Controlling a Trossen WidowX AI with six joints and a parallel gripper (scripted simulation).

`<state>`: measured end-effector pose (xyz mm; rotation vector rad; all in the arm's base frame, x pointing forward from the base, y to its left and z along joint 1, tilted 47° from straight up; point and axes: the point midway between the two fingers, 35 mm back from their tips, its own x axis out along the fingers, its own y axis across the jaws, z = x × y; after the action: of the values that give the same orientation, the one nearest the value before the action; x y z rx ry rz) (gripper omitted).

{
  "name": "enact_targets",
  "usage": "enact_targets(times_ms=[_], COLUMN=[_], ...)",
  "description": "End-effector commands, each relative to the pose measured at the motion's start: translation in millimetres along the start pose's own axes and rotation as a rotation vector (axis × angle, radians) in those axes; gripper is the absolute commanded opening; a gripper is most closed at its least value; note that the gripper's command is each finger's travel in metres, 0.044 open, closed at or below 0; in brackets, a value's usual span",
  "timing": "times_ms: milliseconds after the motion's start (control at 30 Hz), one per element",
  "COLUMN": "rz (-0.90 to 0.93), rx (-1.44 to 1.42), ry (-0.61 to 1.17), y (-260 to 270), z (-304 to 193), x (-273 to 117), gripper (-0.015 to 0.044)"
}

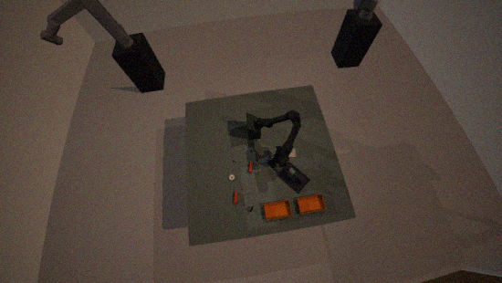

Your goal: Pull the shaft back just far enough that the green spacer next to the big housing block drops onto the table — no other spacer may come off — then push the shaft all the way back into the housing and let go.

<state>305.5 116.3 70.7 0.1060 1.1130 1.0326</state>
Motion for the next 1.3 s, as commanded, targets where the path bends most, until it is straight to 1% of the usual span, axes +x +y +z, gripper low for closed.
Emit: enact_targets(times_ms=[0,1267], rz=[-0.002,-0.002], rx=[-0.003,-0.003], ry=[0.0,0.0], y=[0.3,0.2], z=[-0.9,-5.8], x=[-0.8,-0.8], gripper=[0.0,0.0])
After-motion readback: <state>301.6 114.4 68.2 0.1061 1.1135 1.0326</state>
